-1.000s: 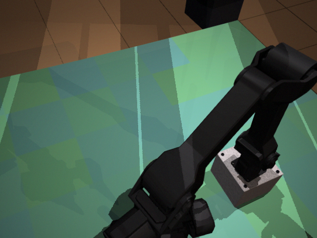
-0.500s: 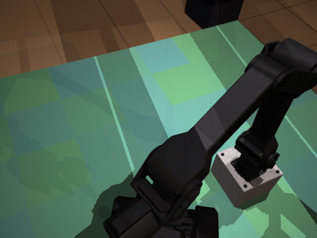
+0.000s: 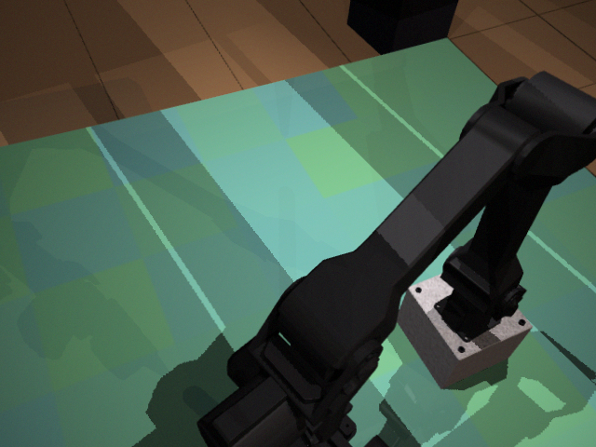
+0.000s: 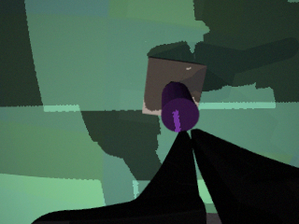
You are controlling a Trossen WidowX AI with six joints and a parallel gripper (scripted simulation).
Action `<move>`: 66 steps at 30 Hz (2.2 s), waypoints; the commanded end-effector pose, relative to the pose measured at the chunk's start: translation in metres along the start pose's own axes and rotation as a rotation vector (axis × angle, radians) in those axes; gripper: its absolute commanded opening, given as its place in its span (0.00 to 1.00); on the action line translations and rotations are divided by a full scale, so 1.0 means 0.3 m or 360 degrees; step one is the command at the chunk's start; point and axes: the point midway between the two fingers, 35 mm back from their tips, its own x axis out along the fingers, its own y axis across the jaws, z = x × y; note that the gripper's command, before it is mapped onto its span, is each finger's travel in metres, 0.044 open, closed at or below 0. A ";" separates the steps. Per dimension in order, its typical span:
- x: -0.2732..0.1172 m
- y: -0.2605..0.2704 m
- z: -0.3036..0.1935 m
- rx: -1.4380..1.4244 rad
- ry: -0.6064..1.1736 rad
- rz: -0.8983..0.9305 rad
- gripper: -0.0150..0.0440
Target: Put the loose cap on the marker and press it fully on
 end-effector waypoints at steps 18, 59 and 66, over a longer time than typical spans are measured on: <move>0.025 0.001 -0.001 0.0485 -0.0005 -0.0006 0.25; -0.141 0.002 0.012 0.0477 -0.0021 -0.0001 0.25; -0.174 0.002 0.007 0.0477 -0.0021 -0.0001 0.30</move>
